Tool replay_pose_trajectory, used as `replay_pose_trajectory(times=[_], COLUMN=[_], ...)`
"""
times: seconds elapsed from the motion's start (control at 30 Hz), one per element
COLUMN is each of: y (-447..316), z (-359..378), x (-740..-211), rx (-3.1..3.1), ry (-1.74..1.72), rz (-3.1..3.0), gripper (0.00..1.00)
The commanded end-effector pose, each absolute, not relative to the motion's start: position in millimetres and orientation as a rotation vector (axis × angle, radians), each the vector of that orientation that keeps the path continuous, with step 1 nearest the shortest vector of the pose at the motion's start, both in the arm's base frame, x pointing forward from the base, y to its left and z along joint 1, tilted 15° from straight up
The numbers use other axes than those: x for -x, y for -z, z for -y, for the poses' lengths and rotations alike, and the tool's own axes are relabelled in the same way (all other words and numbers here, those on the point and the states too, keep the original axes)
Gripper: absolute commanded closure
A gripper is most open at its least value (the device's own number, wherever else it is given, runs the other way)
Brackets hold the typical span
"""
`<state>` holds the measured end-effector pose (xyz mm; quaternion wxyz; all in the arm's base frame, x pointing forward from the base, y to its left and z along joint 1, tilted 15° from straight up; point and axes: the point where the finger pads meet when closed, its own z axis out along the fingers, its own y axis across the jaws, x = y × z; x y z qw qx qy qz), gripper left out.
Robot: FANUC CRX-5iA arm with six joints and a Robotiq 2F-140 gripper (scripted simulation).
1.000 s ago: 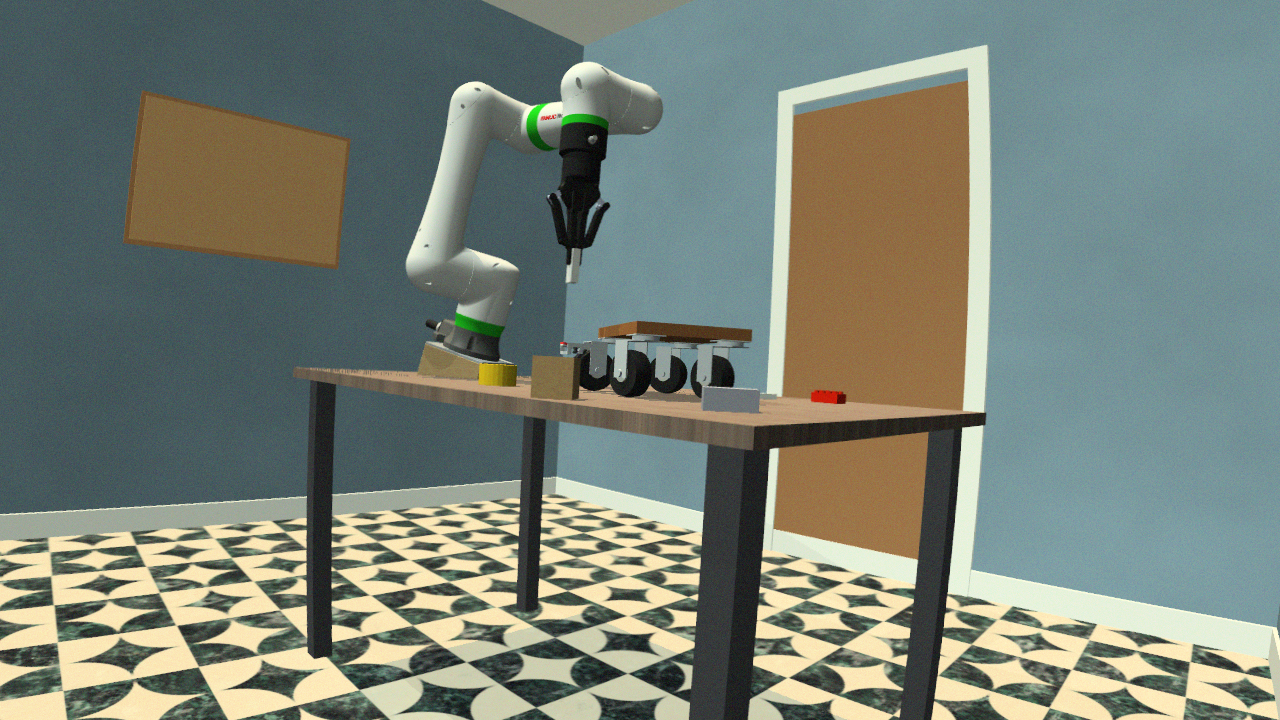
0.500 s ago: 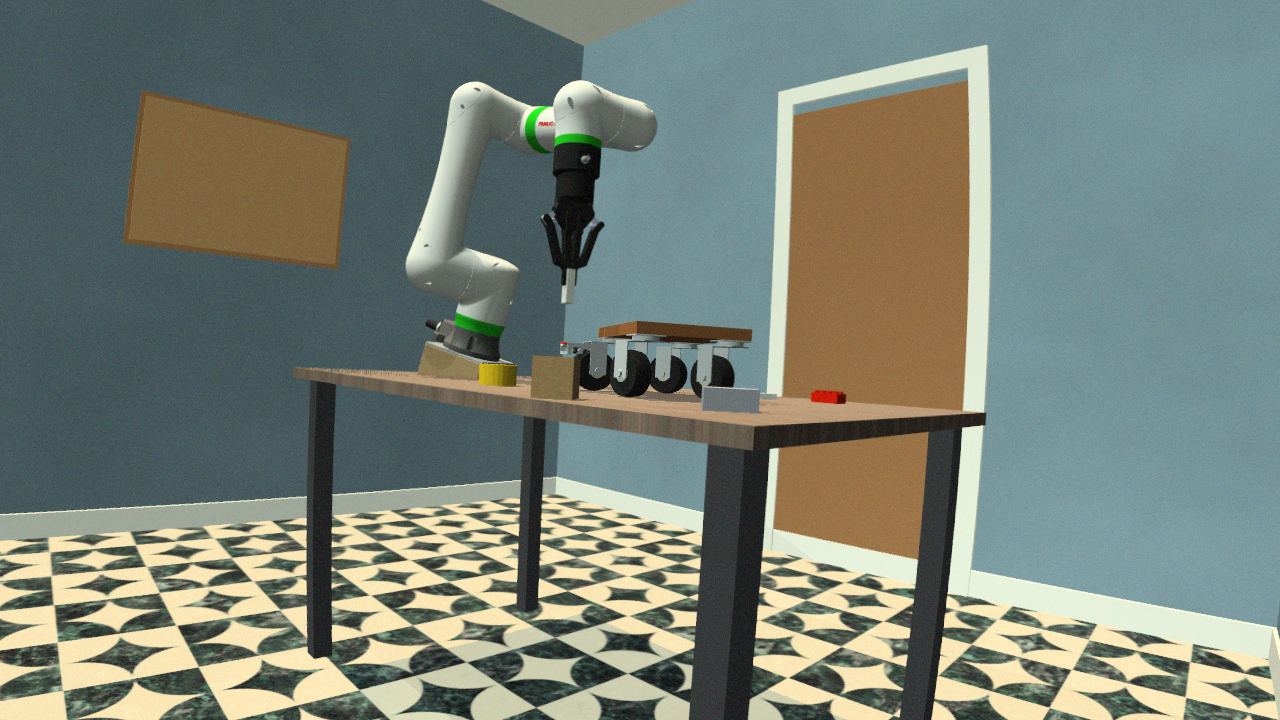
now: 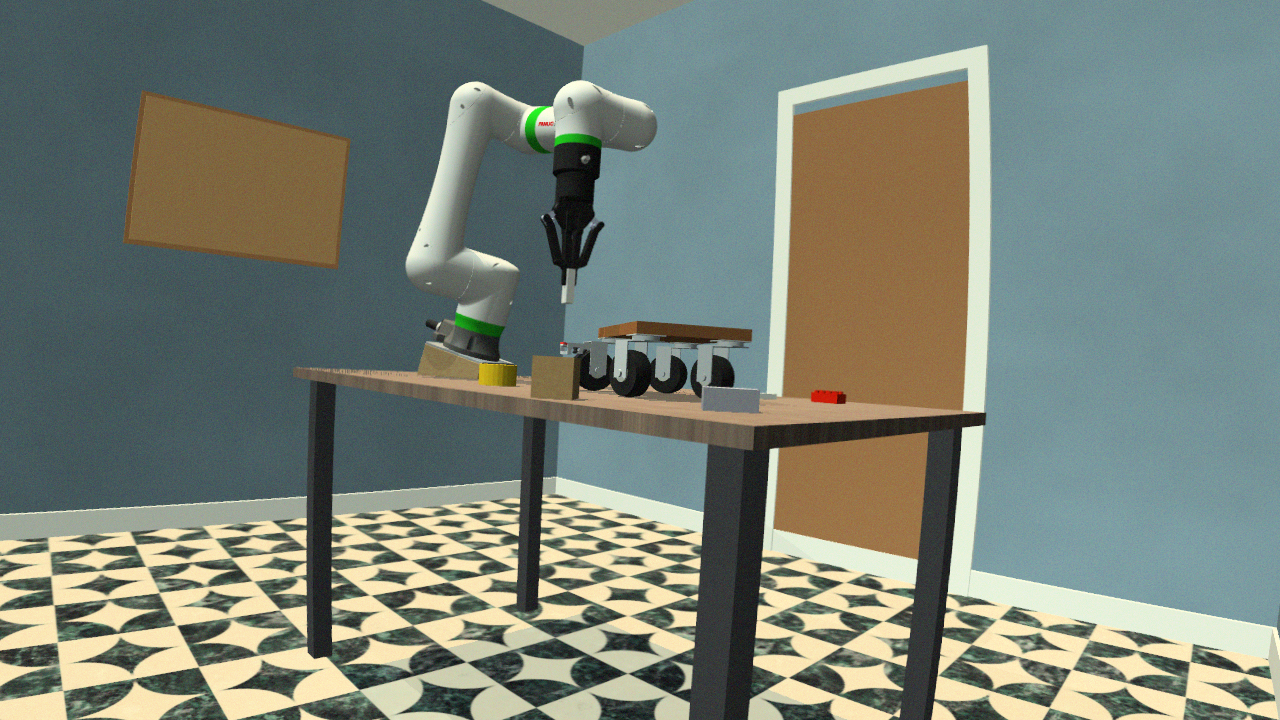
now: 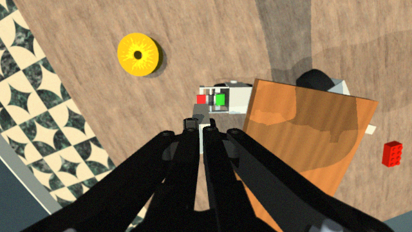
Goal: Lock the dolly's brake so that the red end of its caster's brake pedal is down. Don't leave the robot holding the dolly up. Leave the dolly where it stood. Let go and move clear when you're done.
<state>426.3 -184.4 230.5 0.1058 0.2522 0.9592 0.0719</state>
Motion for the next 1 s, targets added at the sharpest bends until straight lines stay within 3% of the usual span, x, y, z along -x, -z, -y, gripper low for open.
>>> replay_pose_trajectory(times=[0.0,0.97], y=[-230.7,-224.7], z=[184.5,183.9], x=[-426.4,-428.0], rx=[-0.743,-0.743], ry=[-0.212,-0.212], rz=[-2.825,-2.825], gripper=[1.00,1.00])
